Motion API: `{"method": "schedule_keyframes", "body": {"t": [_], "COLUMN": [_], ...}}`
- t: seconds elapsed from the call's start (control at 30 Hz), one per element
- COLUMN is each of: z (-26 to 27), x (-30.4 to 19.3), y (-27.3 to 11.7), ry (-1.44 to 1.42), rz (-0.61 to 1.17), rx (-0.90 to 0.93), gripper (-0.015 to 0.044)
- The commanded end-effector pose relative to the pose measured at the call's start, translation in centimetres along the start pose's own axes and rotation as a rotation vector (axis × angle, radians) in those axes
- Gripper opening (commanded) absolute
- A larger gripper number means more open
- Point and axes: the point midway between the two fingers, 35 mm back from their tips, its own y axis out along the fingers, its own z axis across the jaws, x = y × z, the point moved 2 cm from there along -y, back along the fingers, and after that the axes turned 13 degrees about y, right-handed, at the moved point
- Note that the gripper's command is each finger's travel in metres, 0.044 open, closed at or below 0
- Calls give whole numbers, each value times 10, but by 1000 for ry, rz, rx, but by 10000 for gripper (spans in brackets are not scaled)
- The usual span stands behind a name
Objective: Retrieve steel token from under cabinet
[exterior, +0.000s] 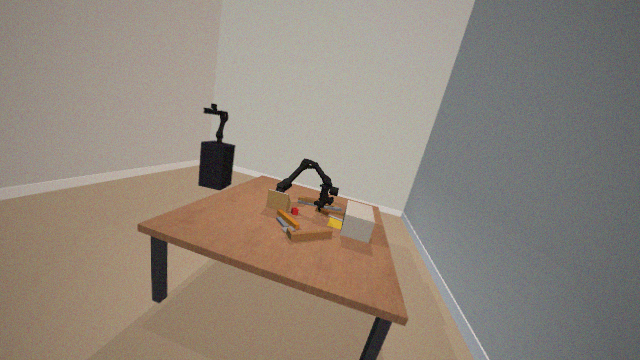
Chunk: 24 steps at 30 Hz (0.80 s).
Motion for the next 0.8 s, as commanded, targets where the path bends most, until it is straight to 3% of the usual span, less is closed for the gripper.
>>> {"method": "schedule_keyframes", "body": {"t": [0.0, 0.77], "z": [-2, -7], "x": [-5, -32], "y": [1, 1], "ry": [5, 7], "rz": [2, 3], "rx": [-2, -2], "gripper": [0, 0]}}
